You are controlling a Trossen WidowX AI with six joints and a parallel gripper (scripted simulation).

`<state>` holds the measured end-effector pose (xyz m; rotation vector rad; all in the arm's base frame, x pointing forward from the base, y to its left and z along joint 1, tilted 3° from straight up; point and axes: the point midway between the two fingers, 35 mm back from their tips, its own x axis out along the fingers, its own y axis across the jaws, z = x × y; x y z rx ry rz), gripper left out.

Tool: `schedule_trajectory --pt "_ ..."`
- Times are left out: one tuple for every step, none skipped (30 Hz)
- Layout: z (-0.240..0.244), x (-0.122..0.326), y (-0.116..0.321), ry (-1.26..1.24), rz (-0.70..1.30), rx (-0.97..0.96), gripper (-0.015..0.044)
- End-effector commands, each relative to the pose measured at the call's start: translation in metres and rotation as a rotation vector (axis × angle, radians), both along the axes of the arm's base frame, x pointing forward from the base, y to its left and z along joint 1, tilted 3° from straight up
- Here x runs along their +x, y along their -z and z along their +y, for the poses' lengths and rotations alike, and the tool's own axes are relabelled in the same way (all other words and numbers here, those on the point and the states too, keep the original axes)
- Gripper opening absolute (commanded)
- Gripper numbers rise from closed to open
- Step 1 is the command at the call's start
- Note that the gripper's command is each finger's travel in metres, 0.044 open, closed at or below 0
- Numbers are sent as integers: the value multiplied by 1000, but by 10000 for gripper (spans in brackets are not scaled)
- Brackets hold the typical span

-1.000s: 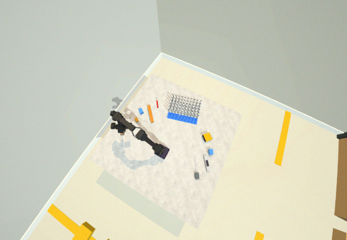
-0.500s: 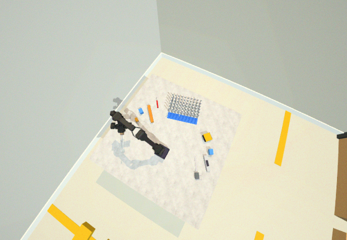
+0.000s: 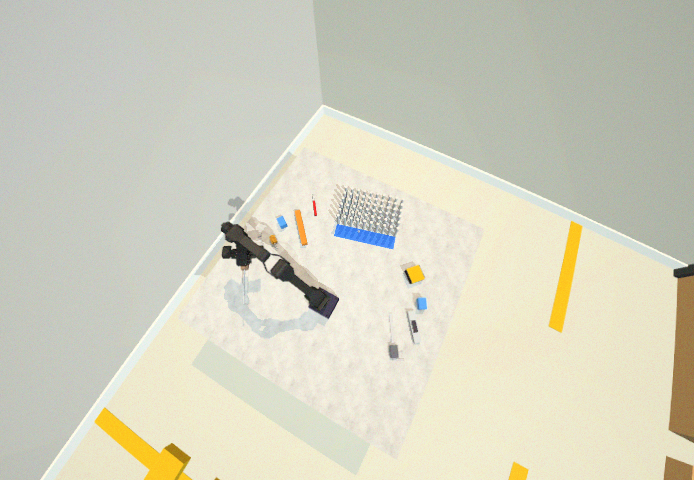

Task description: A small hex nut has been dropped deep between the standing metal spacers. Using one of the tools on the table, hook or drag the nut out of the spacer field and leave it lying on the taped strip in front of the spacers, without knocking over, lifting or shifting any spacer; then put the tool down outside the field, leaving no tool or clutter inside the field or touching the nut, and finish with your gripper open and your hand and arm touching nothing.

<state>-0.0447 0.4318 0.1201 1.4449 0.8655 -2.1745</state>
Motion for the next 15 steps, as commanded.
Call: schedule_trajectory --pt "0 -1 5 -2 6 -3 0" --pt "0 -1 6 -2 6 -3 0" --pt "0 -1 7 -2 6 -3 0" --pt "0 -1 8 -2 6 -3 0" --pt "1 -1 9 -2 6 -3 0" --pt "1 -1 9 -2 6 -3 0" --pt "1 -1 10 -2 6 -3 0" --pt "1 -1 11 -2 6 -3 0" --pt "1 -1 12 -2 6 -3 0" --pt "1 -1 13 -2 6 -3 0" --pt "1 -1 14 -2 6 -3 0" --pt "2 -1 15 -2 6 -3 0" --pt "2 -1 16 -2 6 -3 0" --pt "2 -1 17 -2 6 -3 0" --pt "2 -1 17 -2 6 -3 0"
